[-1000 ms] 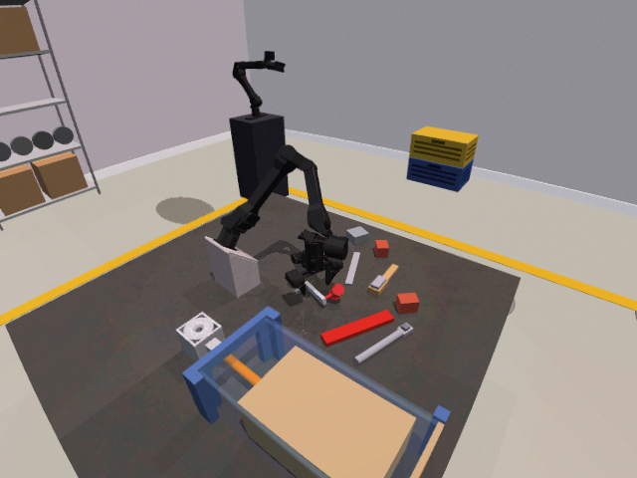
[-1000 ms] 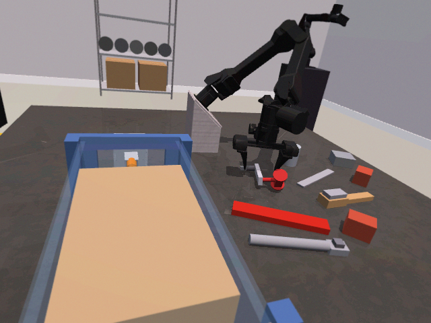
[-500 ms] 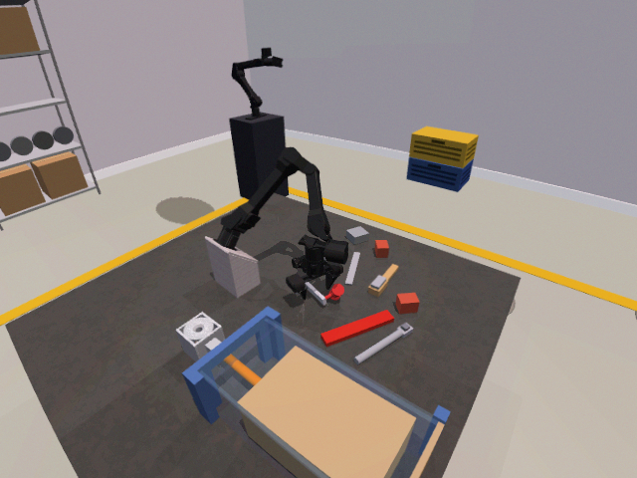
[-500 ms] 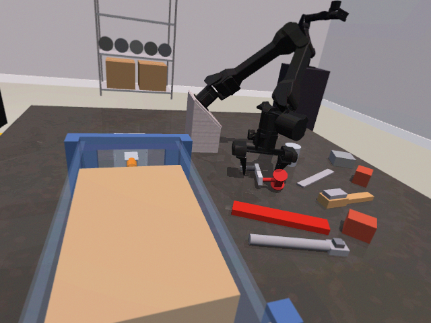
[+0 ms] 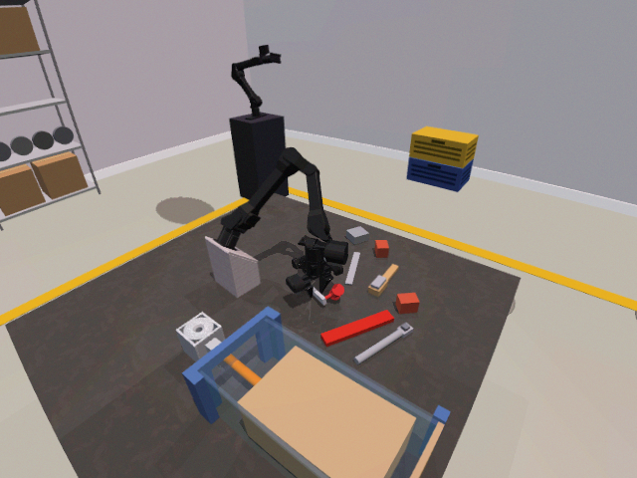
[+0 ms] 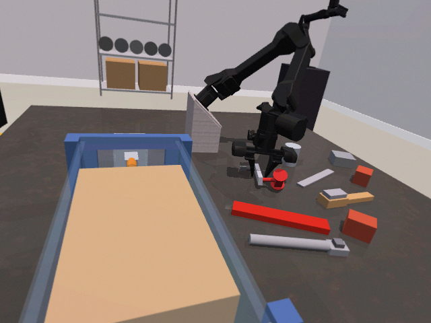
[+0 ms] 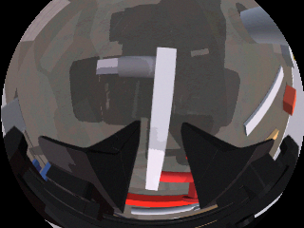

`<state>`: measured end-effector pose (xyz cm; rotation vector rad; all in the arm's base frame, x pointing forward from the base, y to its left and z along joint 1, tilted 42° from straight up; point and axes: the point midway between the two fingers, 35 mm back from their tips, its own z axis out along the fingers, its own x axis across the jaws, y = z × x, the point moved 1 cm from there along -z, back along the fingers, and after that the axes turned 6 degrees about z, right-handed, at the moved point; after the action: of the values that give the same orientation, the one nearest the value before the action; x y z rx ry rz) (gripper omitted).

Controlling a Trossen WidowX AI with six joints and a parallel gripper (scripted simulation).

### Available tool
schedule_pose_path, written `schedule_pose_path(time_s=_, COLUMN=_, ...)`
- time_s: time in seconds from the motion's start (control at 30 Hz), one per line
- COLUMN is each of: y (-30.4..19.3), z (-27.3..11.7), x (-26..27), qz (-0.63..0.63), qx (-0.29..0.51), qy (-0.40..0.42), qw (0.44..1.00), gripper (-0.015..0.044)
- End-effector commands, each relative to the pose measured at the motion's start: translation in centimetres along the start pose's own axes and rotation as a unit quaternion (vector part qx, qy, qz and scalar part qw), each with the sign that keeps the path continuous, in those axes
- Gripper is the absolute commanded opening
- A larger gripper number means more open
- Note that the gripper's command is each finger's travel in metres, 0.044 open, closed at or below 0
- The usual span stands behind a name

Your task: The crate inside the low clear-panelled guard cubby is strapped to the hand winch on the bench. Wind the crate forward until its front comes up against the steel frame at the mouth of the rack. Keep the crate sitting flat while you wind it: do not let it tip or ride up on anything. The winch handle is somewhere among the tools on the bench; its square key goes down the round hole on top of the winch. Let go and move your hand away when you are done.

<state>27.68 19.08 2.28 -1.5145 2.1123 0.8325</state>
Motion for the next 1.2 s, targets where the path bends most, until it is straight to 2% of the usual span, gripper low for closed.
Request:
schedule_pose_path(time_s=0.0, y=0.0, z=0.0, x=0.0, qz=0.0, qx=0.0, qy=0.0, qw=1.0, gripper=0.0072)
schedule_pose_path(time_s=0.03, y=0.0, z=0.0, x=0.0, qz=0.0, qx=0.0, qy=0.0, qw=1.0, gripper=0.0046)
schedule_pose_path(time_s=0.27, y=0.0, z=0.0, x=0.0, qz=0.0, qx=0.0, qy=0.0, qw=1.0, gripper=0.0)
schedule_pose_path(time_s=0.5, y=-0.1, z=-0.3, x=0.0, qz=0.0, qx=0.0, qy=0.001, qw=1.0, gripper=0.0)
schedule_pose_path(time_s=0.6, y=-0.7, z=-2.5, x=-0.1, qz=-0.001, qx=0.002, qy=0.005, qw=1.0, gripper=0.0)
schedule_pose_path(time_s=0.77, y=-1.2, z=-10.3, x=-0.1, qz=0.0, qx=0.003, qy=0.011, qw=1.0, gripper=0.0)
schedule_pose_path(time_s=0.93, y=-0.3, z=-14.9, x=-0.1, qz=0.001, qx=0.001, qy=0.008, qw=1.0, gripper=0.0)
schedule_pose_path(time_s=1.17, y=-0.1, z=-15.6, x=-0.1, qz=0.001, qx=0.001, qy=0.007, qw=1.0, gripper=0.0)
